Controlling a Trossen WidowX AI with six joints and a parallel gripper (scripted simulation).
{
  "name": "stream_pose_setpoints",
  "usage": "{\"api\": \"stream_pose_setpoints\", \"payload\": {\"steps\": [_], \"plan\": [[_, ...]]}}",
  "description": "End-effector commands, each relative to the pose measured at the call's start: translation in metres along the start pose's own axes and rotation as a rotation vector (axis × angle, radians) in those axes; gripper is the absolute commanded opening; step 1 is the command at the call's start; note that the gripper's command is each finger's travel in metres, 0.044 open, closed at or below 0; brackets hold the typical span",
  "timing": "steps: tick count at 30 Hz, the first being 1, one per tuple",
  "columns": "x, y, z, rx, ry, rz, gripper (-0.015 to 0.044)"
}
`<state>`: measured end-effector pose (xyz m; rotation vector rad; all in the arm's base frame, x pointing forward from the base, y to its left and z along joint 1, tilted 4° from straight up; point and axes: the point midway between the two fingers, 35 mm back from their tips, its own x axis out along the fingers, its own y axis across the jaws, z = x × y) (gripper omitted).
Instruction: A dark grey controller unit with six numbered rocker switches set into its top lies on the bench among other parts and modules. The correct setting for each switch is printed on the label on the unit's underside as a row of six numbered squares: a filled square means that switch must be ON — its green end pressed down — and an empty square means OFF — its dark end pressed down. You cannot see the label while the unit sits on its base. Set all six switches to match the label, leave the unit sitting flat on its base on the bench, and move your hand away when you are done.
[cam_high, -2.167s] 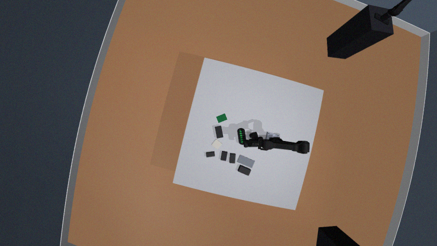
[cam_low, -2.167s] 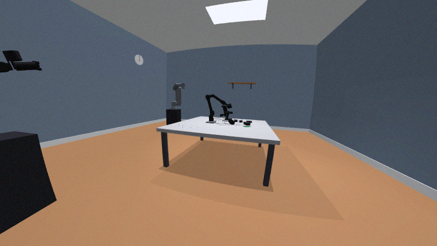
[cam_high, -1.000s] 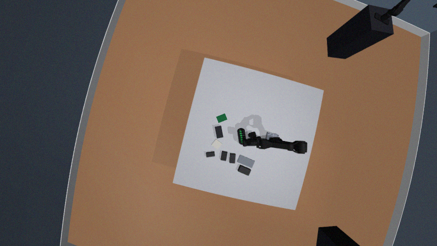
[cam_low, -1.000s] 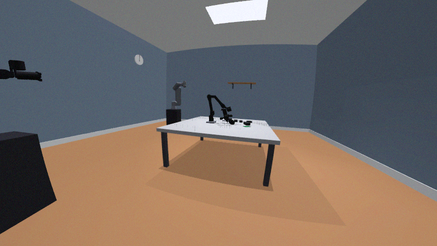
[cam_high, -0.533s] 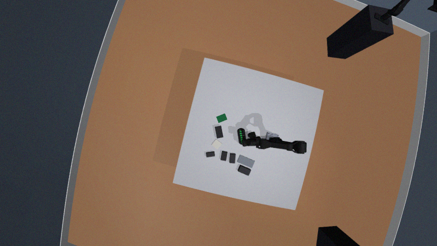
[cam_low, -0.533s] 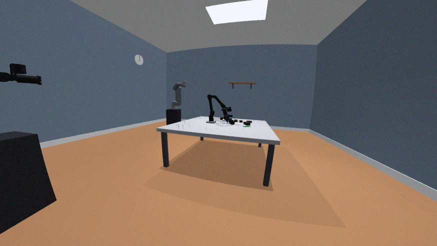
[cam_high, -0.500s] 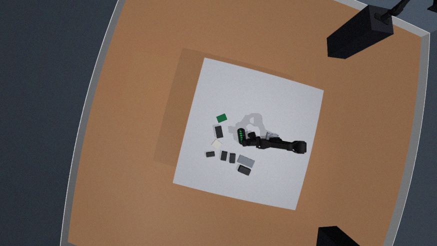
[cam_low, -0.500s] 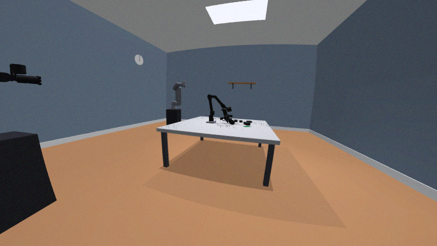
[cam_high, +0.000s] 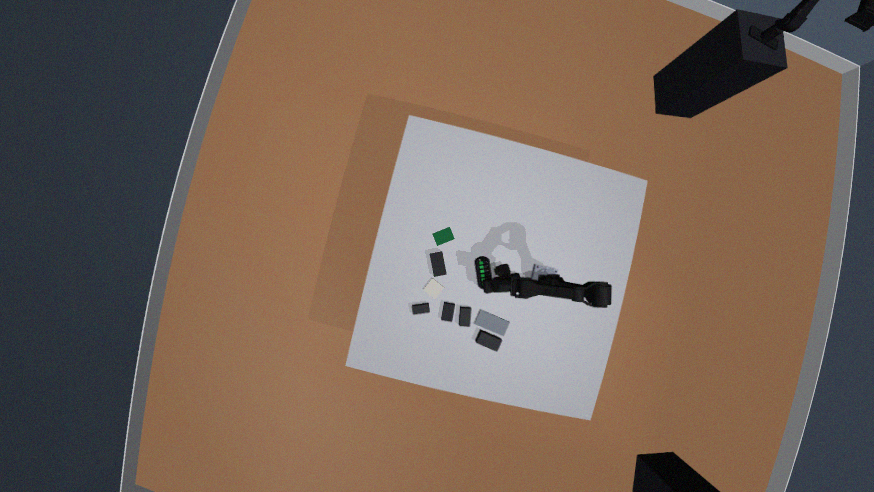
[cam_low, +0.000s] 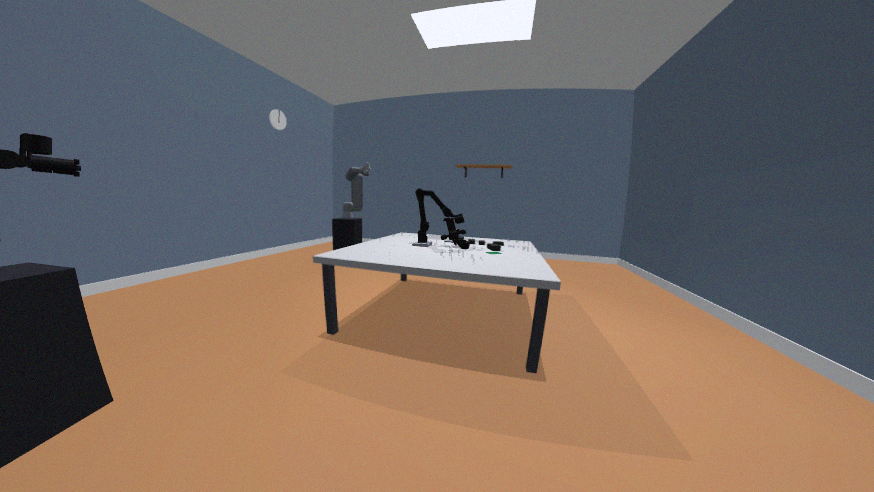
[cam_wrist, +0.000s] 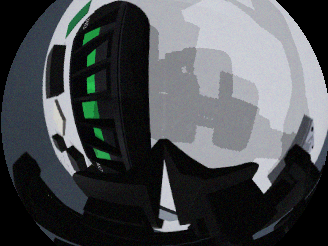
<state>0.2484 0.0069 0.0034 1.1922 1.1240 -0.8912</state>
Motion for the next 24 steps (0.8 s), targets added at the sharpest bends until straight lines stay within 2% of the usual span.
{"api": "stream_pose_setpoints", "payload": {"steps": [1, 24], "plan": [[0.001, 0.003, 0.0, 0.005, -0.001, 0.002, 0.0], [0.005, 0.018, 0.0, 0.005, -0.001, 0.004, 0.0]]}}
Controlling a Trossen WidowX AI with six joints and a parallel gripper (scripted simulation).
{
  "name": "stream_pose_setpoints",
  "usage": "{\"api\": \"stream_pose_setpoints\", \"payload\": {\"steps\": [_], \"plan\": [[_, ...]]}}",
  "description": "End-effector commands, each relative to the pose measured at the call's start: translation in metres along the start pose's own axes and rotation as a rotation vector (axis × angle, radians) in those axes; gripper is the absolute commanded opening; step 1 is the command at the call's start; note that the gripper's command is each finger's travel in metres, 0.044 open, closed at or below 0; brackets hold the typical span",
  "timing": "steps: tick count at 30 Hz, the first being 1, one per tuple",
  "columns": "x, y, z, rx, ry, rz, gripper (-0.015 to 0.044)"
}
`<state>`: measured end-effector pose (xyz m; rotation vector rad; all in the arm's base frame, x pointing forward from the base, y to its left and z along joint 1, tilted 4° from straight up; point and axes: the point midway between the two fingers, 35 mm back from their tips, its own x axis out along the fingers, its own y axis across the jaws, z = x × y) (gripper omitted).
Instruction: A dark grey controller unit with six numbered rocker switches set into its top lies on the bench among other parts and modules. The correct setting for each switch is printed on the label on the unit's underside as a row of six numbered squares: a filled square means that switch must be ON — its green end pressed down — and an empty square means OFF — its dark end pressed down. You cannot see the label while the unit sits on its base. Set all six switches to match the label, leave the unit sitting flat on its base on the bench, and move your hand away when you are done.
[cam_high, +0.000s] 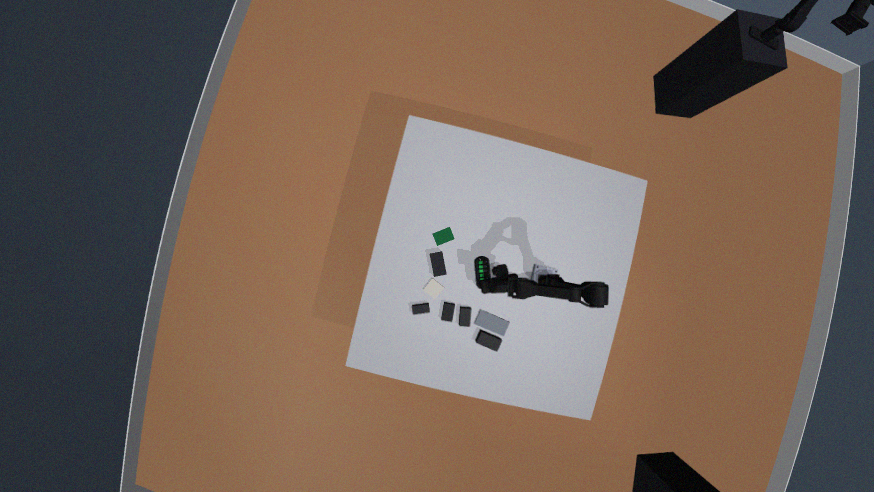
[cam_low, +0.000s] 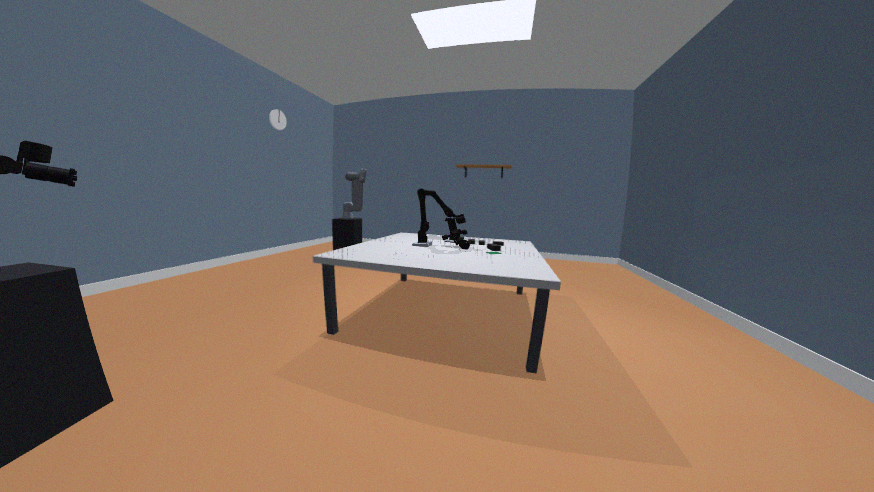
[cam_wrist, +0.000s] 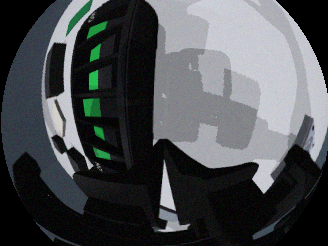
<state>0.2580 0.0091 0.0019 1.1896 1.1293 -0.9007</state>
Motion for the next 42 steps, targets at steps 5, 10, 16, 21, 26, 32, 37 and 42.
{"api": "stream_pose_setpoints", "payload": {"steps": [5, 10, 16, 21, 26, 32, 37, 42], "plan": [[0.002, 0.013, 0.001, 0.002, 0.0, 0.014, 0.0], [0.004, 0.017, 0.001, 0.002, 0.0, 0.014, 0.0], [0.005, 0.022, 0.001, 0.002, 0.0, 0.015, 0.0], [0.006, 0.026, 0.002, 0.002, 0.0, 0.015, 0.0], [0.007, 0.03, 0.003, 0.002, 0.0, 0.016, 0.0], [0.009, 0.036, 0.004, 0.002, 0.0, 0.016, 0.0], [0.01, 0.041, 0.005, 0.002, 0.0, 0.017, 0.0], [0.002, 0.032, 0.003, 0.002, 0.005, 0.004, 0.0]]}}
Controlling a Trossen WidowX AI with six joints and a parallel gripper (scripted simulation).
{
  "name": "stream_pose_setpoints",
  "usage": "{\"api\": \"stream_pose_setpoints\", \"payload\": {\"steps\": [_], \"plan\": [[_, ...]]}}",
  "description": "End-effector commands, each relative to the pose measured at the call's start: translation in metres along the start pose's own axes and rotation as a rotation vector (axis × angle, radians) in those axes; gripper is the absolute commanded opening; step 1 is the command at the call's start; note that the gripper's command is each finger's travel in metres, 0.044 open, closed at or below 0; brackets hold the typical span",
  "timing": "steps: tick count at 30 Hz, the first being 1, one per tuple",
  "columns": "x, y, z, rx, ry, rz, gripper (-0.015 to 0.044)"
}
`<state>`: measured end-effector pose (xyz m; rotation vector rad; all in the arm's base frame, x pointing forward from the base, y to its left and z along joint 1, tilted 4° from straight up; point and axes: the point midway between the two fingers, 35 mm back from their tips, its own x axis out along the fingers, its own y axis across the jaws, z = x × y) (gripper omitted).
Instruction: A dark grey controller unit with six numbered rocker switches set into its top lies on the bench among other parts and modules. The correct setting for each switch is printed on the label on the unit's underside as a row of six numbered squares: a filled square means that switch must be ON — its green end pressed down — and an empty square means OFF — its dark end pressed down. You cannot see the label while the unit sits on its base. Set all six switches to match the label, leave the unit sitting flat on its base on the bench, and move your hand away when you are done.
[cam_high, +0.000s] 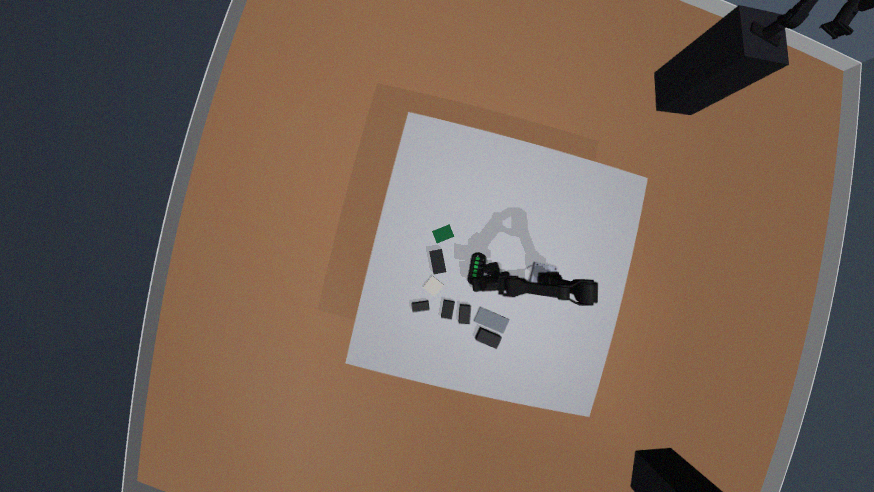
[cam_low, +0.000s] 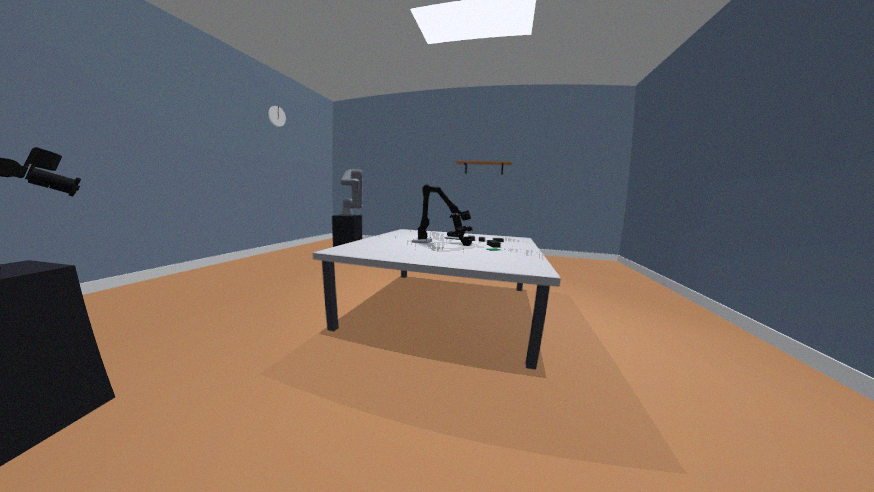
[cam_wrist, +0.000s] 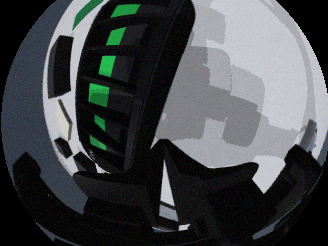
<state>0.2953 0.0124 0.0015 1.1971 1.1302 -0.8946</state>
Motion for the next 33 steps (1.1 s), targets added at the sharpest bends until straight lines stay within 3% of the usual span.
{"api": "stream_pose_setpoints", "payload": {"steps": [1, 6, 12, 28, 33], "plan": [[-0.015, -0.008, 0.0, 0.0, -0.002, -0.001, 0.0], [-0.06, -0.036, -0.003, 0.0, -0.006, 0.005, 0.0], [-0.065, -0.04, -0.004, 0.0, -0.006, 0.006, 0.0], [-0.074, 0.058, 0.002, 0.238, -0.166, -0.251, 0.042], [-0.07, 0.077, 0.001, 0.296, -0.221, -0.302, 0.044]]}}
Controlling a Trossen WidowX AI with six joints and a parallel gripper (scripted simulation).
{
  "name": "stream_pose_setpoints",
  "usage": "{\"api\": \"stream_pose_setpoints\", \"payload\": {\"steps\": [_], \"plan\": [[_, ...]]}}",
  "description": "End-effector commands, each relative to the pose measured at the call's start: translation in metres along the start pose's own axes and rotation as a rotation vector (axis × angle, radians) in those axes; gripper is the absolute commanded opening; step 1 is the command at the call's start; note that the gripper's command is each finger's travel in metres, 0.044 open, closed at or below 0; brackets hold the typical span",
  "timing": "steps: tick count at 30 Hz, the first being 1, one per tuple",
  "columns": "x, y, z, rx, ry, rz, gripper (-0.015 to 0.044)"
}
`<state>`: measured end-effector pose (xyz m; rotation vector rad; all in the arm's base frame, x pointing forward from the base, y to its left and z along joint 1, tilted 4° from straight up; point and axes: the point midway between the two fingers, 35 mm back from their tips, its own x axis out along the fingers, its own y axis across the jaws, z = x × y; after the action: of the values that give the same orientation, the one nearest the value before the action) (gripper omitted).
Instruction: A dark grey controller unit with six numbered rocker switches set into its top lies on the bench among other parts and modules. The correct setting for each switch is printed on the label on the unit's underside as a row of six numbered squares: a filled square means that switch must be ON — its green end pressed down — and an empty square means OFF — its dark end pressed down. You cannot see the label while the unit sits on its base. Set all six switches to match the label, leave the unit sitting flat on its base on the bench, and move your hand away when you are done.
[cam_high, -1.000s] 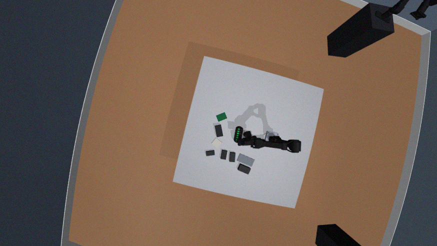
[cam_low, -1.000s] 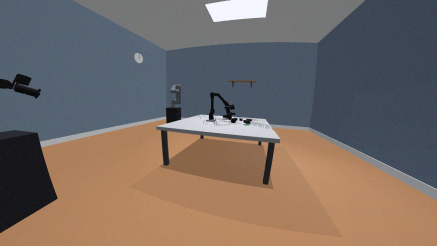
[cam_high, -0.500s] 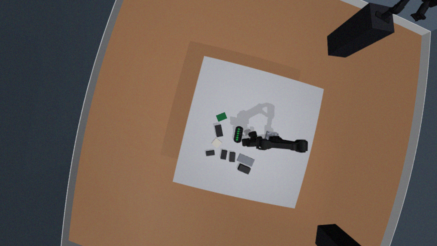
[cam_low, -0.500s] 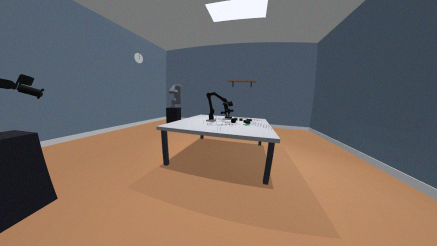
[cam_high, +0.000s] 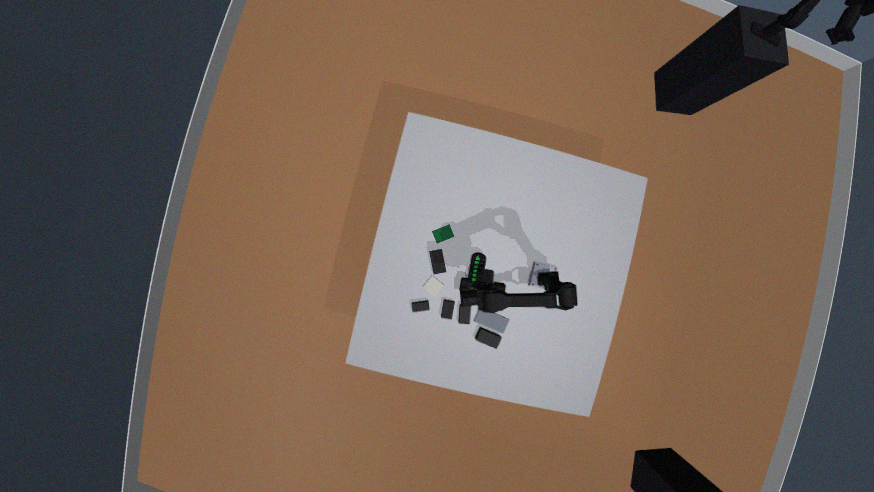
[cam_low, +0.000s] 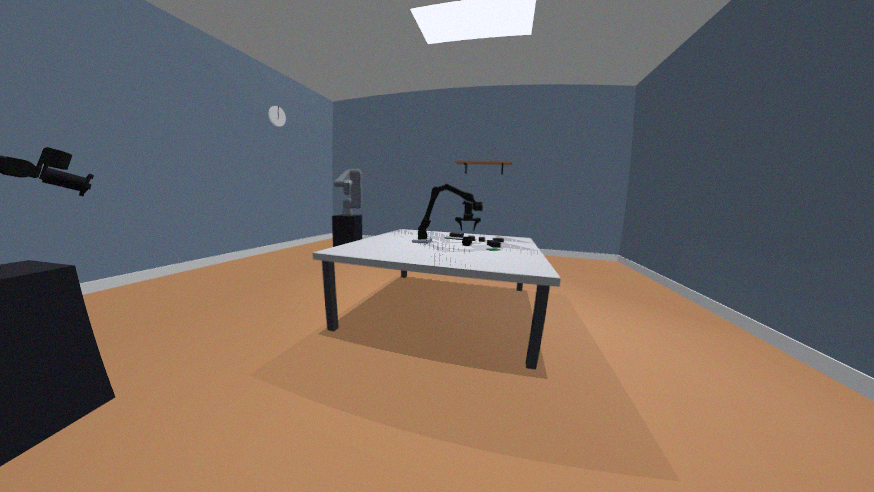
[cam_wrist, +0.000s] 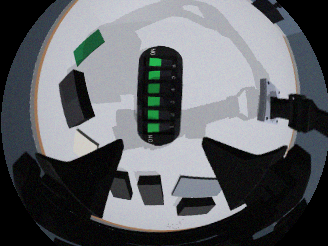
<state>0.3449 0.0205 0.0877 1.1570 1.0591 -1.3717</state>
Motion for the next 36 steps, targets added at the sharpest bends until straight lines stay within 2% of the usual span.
{"api": "stream_pose_setpoints", "payload": {"steps": [1, 36], "plan": [[-0.001, 0.007, -0.002, 0.033, -0.031, -0.027, 0.044], [0.05, 0.007, -0.009, 0.033, -0.031, -0.028, 0.044]]}}
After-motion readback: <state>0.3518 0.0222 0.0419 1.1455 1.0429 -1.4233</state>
